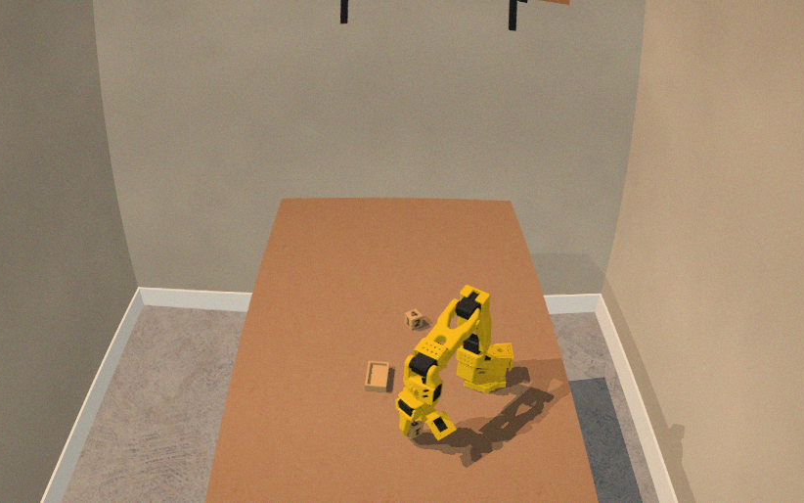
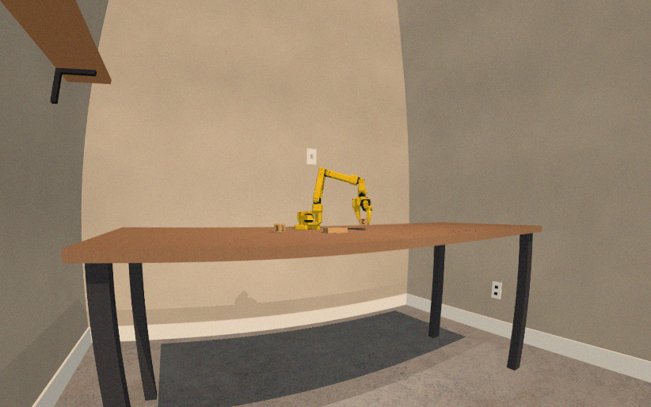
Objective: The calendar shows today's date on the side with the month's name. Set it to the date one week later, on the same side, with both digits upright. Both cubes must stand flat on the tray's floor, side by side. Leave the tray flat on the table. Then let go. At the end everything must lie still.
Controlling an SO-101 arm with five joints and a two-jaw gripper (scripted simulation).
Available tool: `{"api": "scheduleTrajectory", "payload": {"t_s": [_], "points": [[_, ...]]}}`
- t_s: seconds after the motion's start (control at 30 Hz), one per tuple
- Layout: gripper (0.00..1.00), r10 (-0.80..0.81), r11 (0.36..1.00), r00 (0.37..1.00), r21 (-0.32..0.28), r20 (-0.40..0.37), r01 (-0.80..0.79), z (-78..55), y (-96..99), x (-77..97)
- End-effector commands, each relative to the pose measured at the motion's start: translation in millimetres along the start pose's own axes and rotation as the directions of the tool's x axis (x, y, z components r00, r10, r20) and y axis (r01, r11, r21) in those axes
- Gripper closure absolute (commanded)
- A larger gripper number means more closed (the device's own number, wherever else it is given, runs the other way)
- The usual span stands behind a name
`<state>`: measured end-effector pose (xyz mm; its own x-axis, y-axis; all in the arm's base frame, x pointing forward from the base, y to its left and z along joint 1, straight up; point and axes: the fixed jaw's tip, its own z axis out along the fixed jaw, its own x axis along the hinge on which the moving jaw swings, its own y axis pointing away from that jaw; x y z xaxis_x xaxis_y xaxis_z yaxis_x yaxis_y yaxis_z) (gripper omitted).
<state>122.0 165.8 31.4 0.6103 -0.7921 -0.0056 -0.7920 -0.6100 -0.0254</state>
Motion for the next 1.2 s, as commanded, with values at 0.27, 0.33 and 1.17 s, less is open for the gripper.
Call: {"api": "scheduleTrajectory", "payload": {"t_s": [0.27,0.33,1.17], "points": [[1.00,-0.018,0.999,1.000,0.030,0.010,0.017,-1.2,-3.3,-2.9],[1.00,-0.018,0.999,1.000,0.030,0.010,0.017,0.0,-3.3,-2.9],[1.00,-0.018,0.999,1.000,0.030,0.010,0.017,10.2,-3.4,-3.0]]}}
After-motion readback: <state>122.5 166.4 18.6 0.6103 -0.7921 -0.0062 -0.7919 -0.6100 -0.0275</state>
